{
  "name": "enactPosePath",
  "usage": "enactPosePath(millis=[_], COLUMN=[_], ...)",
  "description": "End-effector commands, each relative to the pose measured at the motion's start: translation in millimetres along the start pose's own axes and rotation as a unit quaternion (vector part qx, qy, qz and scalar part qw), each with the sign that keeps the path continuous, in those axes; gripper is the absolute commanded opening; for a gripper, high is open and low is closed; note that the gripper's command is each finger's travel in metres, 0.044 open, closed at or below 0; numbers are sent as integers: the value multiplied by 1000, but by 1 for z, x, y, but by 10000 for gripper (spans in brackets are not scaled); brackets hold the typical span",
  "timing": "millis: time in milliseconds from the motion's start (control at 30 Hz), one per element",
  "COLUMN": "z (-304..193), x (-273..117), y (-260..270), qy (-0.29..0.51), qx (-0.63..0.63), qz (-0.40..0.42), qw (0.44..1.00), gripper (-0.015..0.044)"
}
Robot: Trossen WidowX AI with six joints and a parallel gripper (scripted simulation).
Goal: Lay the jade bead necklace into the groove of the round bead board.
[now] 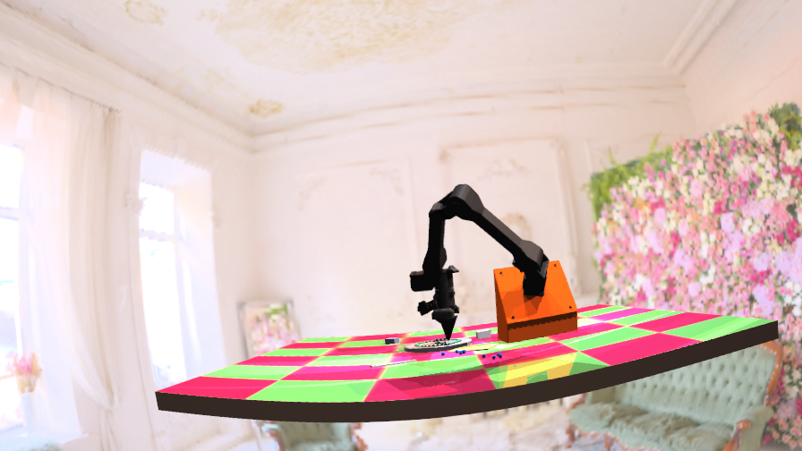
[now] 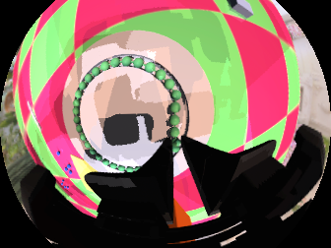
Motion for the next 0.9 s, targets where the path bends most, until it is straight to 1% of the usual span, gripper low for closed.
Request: enactPosePath(millis=[0,467,867], z=[0,-2,-1], x=[0,-6,-4], y=[0,1,-5], qy=[-1,0,0], qx=[0,3,3], qz=[1,4,3], qw=[1000,1000,1000], gripper=[0,0,0])
Point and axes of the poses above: the point midway between the two fingers, 35 mm back from their tips, its own x axis out along the fingers, its own y axis across the jaws, z = x × y, the point moved 3 cm from there along -x, back along the fingers, and after that the axes turned 2 degrees about -x, right-handed, at the moved point
